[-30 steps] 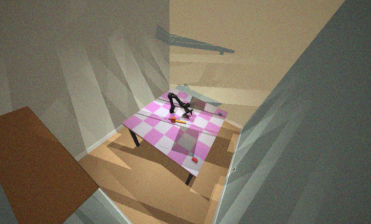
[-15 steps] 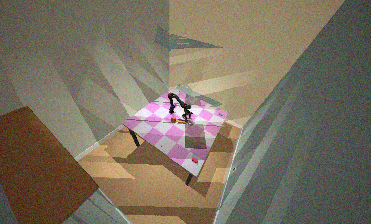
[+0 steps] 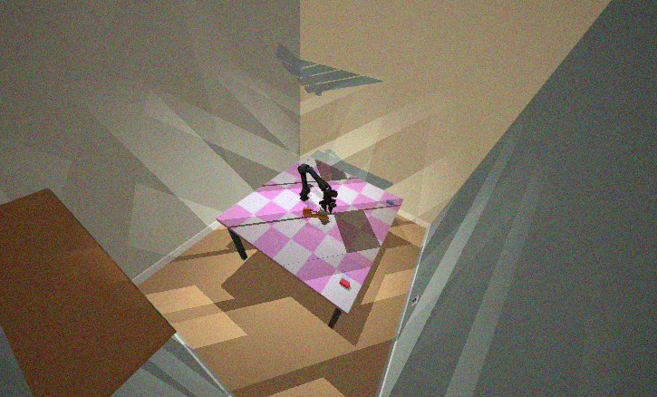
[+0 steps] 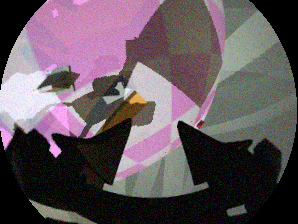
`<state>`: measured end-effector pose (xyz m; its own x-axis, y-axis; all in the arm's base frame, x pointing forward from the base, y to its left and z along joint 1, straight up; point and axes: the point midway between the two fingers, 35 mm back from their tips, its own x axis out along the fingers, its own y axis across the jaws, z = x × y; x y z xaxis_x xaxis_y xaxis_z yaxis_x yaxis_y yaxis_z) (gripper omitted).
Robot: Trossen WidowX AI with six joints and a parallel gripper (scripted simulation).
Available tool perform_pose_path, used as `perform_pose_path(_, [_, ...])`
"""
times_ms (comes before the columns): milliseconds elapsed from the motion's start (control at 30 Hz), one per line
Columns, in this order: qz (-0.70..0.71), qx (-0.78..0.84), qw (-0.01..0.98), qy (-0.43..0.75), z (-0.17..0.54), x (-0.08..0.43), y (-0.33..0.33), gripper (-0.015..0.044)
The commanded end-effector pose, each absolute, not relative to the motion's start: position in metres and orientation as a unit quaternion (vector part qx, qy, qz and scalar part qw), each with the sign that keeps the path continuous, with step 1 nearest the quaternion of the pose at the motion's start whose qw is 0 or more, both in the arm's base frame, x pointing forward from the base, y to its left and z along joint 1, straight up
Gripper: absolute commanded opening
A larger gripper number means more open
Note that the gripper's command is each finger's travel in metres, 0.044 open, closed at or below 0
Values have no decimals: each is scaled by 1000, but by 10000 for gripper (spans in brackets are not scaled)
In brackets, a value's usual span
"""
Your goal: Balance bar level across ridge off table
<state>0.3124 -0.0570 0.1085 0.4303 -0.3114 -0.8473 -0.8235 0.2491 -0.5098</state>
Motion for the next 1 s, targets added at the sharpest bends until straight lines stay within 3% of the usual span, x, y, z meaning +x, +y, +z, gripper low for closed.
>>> perform_pose_path(0, [206, -525, 637, 525, 112, 303, -69, 315])
perform_pose_path(967, [136, -146, 699, 687, 165, 214, -111, 315])
